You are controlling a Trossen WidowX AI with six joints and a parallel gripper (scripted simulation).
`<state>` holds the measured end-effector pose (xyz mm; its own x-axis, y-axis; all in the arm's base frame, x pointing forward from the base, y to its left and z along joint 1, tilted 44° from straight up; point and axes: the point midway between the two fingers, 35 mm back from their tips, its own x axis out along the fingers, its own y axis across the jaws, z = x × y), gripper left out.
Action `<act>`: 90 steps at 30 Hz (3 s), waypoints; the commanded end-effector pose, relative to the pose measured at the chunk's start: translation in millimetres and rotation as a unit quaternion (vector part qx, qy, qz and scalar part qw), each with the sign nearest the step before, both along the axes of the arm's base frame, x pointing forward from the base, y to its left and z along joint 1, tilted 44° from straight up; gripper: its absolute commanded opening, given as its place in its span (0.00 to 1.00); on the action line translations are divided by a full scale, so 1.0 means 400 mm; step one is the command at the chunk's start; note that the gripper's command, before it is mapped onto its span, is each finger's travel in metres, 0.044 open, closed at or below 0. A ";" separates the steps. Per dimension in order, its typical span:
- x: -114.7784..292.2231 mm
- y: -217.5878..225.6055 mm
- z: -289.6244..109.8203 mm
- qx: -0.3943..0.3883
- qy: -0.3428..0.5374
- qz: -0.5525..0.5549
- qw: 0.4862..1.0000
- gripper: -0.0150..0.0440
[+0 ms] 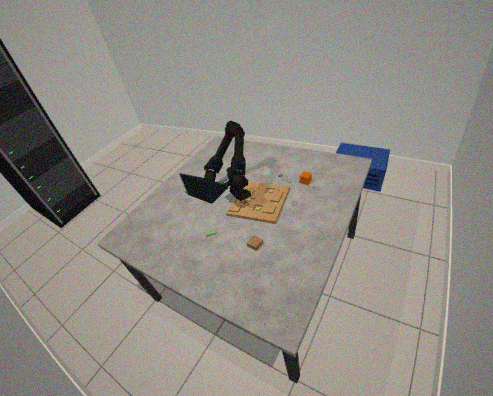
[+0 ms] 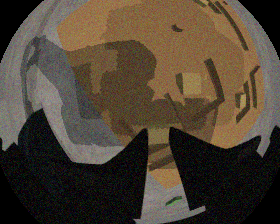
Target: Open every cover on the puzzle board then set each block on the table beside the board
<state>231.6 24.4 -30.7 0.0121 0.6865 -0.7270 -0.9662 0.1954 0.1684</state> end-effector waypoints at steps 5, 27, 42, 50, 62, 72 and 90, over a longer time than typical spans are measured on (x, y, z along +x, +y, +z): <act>0.002 -0.019 0.018 -0.003 -0.001 0.002 1.000 0.39; -0.001 -0.071 0.072 -0.002 0.000 0.001 1.000 0.39; -0.003 -0.137 0.142 -0.002 0.001 0.001 1.000 0.39; 0.013 -0.125 0.173 -0.009 0.002 0.001 1.000 0.39; 0.049 -0.063 0.234 -0.022 0.003 -0.001 1.000 0.39; 0.069 -0.004 0.290 -0.029 0.002 -0.002 1.000 0.39; 0.074 0.113 0.396 -0.030 -0.002 -0.004 1.000 0.39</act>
<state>261.7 61.4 119.5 0.0169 0.6369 -0.7707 -0.9649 0.2125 0.1544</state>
